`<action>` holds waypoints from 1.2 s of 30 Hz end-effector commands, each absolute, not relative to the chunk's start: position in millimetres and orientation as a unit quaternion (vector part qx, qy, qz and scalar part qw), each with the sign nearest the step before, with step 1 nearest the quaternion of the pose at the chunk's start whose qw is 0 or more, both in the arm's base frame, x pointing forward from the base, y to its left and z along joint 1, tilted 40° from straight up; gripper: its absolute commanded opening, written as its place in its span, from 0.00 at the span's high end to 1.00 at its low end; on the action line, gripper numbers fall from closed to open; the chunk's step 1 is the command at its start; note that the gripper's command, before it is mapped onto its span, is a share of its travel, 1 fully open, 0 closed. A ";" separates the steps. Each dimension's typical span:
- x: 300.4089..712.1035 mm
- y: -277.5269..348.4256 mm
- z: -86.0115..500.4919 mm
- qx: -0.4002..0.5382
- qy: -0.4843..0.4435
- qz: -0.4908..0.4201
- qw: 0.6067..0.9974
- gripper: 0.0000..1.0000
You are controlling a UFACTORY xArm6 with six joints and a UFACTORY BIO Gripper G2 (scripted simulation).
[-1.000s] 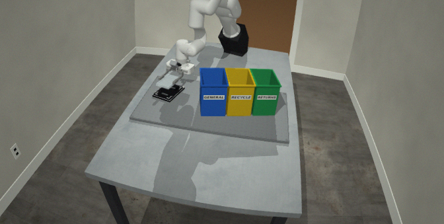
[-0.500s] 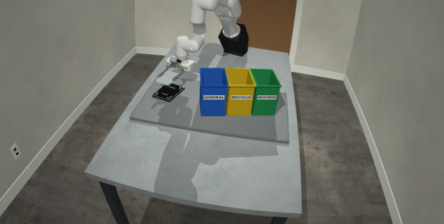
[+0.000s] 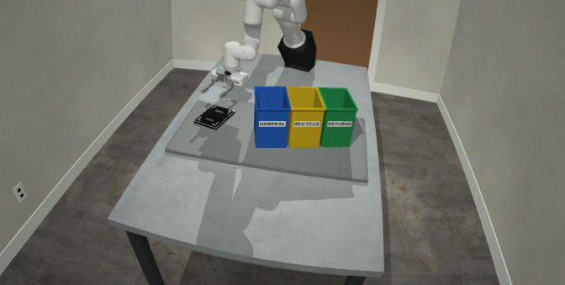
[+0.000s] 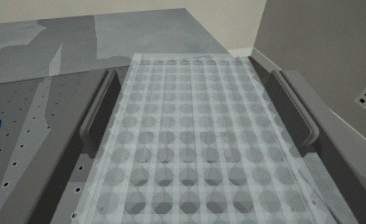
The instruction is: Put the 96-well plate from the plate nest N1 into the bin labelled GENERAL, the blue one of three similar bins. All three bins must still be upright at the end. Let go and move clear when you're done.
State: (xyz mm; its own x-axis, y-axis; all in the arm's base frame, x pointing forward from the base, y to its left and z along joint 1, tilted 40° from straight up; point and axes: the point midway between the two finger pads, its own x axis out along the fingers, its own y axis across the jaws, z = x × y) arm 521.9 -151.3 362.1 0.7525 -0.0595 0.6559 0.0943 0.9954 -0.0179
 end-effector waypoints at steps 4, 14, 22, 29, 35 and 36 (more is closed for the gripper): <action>513.6 -150.6 373.6 -0.025 -0.346 -0.042 0.937 1.00; 505.0 -149.5 383.8 -0.026 -0.346 -0.042 0.937 1.00; 497.5 -148.7 392.7 -0.026 -0.346 -0.042 0.937 1.00; 491.0 -147.9 400.3 -0.026 -0.346 -0.042 0.937 1.00; 484.5 -147.1 408.0 -0.026 -0.346 -0.042 0.937 1.00; 483.5 -147.0 409.2 -0.026 -0.346 -0.042 0.937 1.00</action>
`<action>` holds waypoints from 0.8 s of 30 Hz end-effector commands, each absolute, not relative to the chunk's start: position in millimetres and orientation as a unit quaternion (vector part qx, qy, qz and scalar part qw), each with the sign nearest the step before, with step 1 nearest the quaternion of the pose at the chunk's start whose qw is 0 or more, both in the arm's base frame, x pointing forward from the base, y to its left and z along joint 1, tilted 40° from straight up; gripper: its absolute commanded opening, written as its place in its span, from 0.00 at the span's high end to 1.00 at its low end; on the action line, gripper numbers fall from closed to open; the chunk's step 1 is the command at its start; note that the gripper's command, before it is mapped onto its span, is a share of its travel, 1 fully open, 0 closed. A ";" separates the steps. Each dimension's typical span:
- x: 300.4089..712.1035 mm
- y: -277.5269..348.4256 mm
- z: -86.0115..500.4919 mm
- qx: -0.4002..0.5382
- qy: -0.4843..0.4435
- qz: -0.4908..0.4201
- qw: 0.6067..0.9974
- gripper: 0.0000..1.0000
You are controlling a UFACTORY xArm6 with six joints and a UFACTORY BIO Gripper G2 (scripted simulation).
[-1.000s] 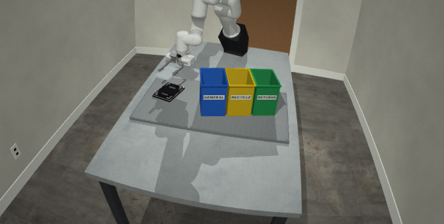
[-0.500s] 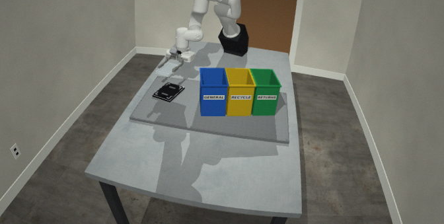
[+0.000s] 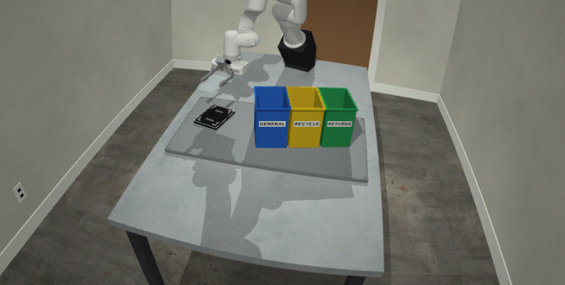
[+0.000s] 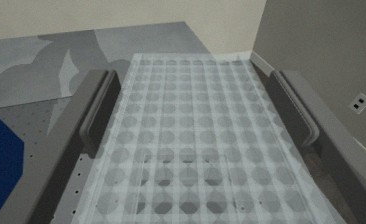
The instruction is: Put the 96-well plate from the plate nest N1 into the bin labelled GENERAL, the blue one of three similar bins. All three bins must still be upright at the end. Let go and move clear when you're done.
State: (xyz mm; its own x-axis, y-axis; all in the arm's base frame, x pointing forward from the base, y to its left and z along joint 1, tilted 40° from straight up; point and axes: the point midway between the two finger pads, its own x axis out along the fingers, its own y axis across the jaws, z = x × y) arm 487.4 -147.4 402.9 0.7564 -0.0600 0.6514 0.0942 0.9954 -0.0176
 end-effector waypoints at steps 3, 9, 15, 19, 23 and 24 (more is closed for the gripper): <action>481.3 -146.7 411.8 -0.026 -0.346 -0.042 0.937 1.00; 475.9 -146.1 418.1 -0.026 -0.346 -0.042 0.937 1.00; 469.5 -145.3 425.8 -0.026 -0.346 -0.042 0.937 1.00; 465.2 -144.8 430.9 -0.026 -0.347 -0.042 0.937 1.00; 463.0 -144.6 433.5 -0.026 -0.347 -0.042 0.937 1.00; 461.9 -144.4 434.7 -0.026 -0.347 -0.042 0.937 1.00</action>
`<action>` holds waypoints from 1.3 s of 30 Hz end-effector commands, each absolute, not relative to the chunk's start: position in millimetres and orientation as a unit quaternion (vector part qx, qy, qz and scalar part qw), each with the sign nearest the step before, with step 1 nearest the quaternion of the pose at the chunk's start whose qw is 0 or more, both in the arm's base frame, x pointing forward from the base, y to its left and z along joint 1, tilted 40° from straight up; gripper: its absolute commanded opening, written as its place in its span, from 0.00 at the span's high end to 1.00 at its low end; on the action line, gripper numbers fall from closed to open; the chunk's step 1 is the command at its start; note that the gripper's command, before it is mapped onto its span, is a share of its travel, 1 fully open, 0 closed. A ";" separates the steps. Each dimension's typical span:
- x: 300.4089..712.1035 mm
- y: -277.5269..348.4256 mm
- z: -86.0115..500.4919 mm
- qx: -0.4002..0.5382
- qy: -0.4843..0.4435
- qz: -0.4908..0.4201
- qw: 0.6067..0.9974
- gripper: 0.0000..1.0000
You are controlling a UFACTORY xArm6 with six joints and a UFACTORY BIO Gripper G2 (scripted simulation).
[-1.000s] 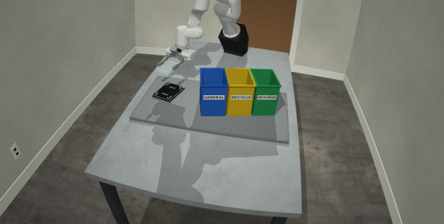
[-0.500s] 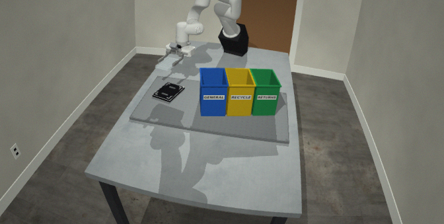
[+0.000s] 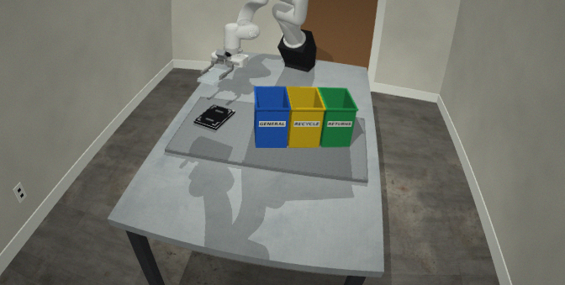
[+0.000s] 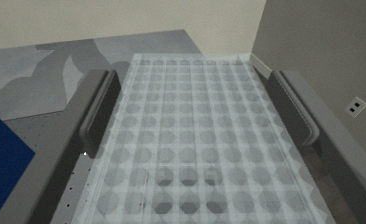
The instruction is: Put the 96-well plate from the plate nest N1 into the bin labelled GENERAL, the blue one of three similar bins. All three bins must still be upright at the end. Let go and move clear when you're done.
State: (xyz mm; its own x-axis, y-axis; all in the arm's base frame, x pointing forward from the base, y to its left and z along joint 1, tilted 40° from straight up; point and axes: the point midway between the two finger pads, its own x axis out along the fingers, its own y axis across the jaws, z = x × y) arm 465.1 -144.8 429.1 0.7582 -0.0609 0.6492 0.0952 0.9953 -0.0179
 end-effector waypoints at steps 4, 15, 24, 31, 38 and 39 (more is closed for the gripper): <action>458.7 -144.1 438.5 -0.026 -0.347 -0.042 0.937 1.00; 458.7 -144.0 438.6 -0.026 -0.347 -0.042 0.937 1.00; 461.8 -120.8 437.8 -0.066 -0.341 0.067 0.935 1.00; 464.0 -104.4 437.2 -0.094 -0.335 0.145 0.926 1.00; 467.1 -81.2 436.5 -0.113 -0.329 0.197 0.917 1.00; 467.5 -78.0 436.4 -0.113 -0.329 0.197 0.917 1.00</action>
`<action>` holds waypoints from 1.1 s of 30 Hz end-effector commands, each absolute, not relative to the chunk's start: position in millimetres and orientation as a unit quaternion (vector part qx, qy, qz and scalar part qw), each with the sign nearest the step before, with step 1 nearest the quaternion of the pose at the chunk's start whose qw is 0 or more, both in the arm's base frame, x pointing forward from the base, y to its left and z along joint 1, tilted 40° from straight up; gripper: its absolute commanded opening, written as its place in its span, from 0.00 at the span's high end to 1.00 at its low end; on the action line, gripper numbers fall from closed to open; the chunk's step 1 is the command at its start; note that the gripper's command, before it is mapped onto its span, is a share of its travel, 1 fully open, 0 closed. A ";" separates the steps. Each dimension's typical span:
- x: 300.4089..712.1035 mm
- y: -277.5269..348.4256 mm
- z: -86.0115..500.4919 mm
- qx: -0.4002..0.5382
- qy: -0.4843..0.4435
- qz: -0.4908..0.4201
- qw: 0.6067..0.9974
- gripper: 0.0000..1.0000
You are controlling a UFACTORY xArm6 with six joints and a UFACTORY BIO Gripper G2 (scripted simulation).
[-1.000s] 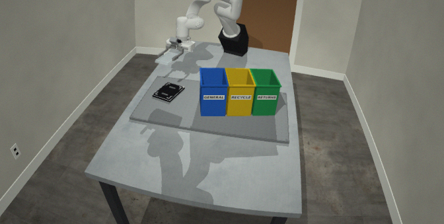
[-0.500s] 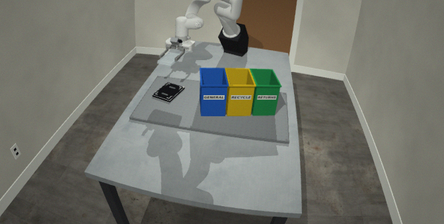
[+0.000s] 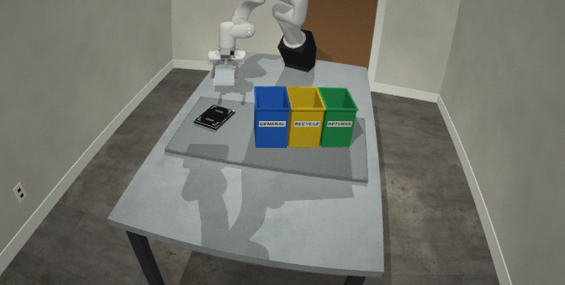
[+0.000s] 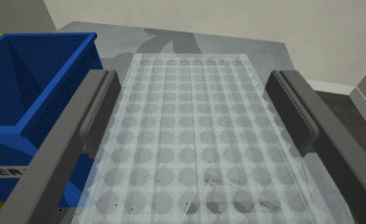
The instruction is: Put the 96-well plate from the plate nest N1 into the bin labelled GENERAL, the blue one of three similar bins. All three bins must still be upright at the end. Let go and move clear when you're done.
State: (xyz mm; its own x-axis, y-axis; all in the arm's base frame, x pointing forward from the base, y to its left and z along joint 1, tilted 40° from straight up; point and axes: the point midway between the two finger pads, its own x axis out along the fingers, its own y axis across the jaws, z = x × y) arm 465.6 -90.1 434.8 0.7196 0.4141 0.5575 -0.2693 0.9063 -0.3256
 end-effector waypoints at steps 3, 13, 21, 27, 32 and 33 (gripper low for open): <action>468.9 -68.1 436.0 -0.113 -0.329 0.197 0.917 1.00; 472.4 -41.7 435.2 -0.112 -0.329 0.197 0.917 1.00; 476.0 -15.2 434.3 -0.112 -0.329 0.197 0.917 1.00; 477.7 -2.0 433.9 -0.112 -0.329 0.197 0.917 1.00; 479.9 14.5 433.4 -0.112 -0.329 0.197 0.917 1.00; 480.4 17.9 433.3 -0.112 -0.329 0.197 0.917 1.00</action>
State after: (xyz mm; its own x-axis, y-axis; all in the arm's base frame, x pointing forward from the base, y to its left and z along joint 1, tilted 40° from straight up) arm 478.4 5.7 431.8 0.7034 0.4379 0.5599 -0.2941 0.8964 -0.3315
